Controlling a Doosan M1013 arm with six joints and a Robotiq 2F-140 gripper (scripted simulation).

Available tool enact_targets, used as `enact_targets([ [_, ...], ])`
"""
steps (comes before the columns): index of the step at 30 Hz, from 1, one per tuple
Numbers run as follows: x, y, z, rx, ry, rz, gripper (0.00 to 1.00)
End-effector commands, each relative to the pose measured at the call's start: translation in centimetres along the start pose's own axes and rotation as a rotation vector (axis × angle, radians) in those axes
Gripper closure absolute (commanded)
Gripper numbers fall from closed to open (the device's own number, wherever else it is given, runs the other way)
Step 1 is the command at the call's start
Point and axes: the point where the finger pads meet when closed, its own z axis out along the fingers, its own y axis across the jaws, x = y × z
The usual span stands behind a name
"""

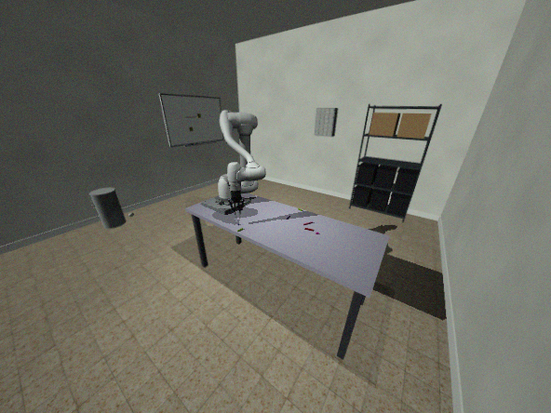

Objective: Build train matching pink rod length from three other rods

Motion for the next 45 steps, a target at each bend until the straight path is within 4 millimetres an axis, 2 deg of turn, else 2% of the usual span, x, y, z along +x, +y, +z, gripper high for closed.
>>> enact_targets([
  [1, 0.0, 0.0, 0.0, 0.000, 0.000, 0.000, 0.77],
  [21, 0.0, 0.0, 0.9, 0.000, 0.000, 0.000, 0.77],
  [45, 0.0, 0.0, 4.2, 0.000, 0.000, 0.000, 0.77],
])
